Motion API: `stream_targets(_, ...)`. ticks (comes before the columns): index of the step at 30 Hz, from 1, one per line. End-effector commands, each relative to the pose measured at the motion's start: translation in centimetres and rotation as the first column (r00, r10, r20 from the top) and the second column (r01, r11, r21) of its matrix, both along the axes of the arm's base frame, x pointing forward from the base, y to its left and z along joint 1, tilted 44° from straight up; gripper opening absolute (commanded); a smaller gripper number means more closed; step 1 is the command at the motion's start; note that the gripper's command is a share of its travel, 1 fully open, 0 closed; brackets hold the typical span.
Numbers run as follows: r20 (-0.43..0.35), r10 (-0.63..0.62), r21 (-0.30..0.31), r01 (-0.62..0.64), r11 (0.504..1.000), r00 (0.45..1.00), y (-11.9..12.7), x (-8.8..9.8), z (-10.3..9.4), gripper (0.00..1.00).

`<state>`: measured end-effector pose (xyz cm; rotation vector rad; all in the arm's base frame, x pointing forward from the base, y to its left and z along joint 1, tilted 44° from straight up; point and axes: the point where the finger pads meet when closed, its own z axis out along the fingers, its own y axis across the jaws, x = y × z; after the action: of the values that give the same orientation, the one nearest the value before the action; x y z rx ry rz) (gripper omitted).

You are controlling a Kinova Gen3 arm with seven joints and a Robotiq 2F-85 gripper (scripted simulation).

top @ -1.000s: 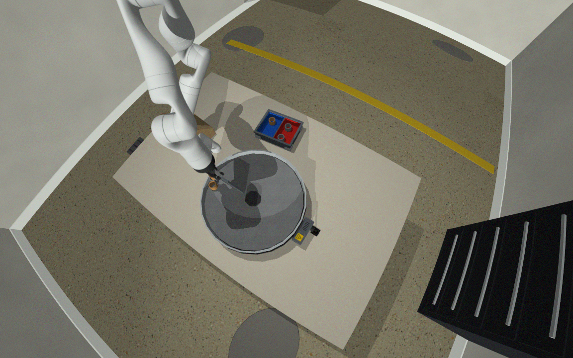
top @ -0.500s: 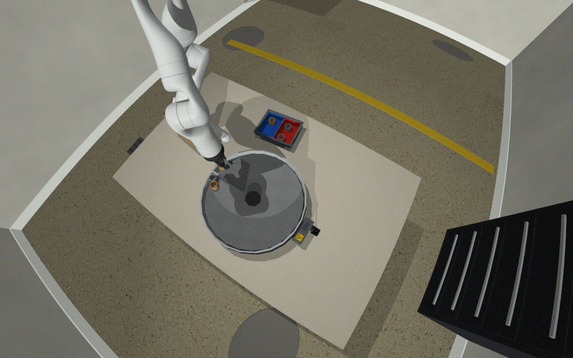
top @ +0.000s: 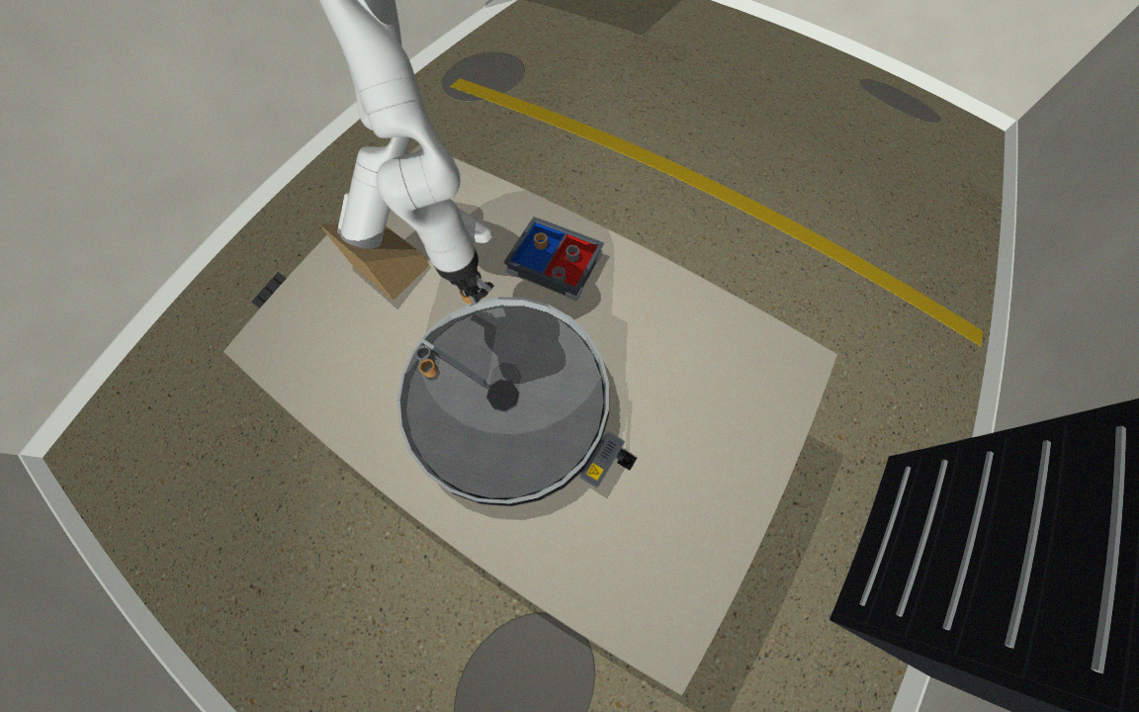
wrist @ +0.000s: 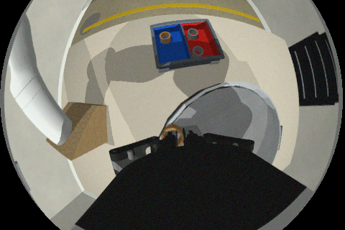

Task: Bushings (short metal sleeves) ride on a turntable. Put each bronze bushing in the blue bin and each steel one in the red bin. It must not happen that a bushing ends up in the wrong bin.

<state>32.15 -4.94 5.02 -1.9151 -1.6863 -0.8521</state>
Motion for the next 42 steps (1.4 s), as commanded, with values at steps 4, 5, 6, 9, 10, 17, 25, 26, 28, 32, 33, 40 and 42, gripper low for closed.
stream_targets(4, 0.008, 0.015, -0.023, -0.015, 1.0, 1.0, 1.2, -0.1, 1.8, 0.0)
stream_targets(5, 0.008, 0.015, -0.023, -0.015, 1.0, 1.0, 1.2, -0.1, 1.8, 0.0)
stream_targets(6, 0.008, 0.015, -0.023, -0.015, 1.0, 1.0, 2.0, 0.0, 2.6, 0.0)
stream_targets(9, 0.008, 0.015, -0.023, -0.014, 1.0, 1.0, 4.3, 0.1, 4.8, 0.0)
stream_targets(10, 0.008, 0.015, -0.023, -0.014, 1.0, 1.0, 5.1, 0.2, 5.6, 0.0)
stream_targets(17, 0.008, 0.015, -0.023, -0.014, 1.0, 1.0, 7.5, 0.3, 7.8, 0.0)
stream_targets(25, 0.008, 0.015, -0.023, -0.014, 1.0, 1.0, 10.6, 0.5, 10.7, 0.0)
stream_targets(26, 0.008, 0.015, -0.023, -0.014, 1.0, 1.0, 11.4, 0.5, 11.5, 0.0)
stream_targets(28, 0.008, 0.015, -0.023, -0.014, 1.0, 1.0, 13.0, 0.6, 13.0, 0.0)
stream_targets(32, 0.008, 0.015, -0.023, -0.014, 1.0, 1.0, 13.0, 0.6, 13.0, 0.0)
stream_targets(33, 0.008, 0.015, -0.023, -0.014, 1.0, 1.0, 13.0, 0.6, 13.0, 0.0)
stream_targets(40, 0.008, 0.015, -0.023, -0.014, 1.0, 1.0, 13.0, 0.6, 13.0, 0.0)
stream_targets(42, 0.007, 0.015, -0.022, -0.015, 1.0, 1.0, 13.0, 0.6, 13.0, 0.0)
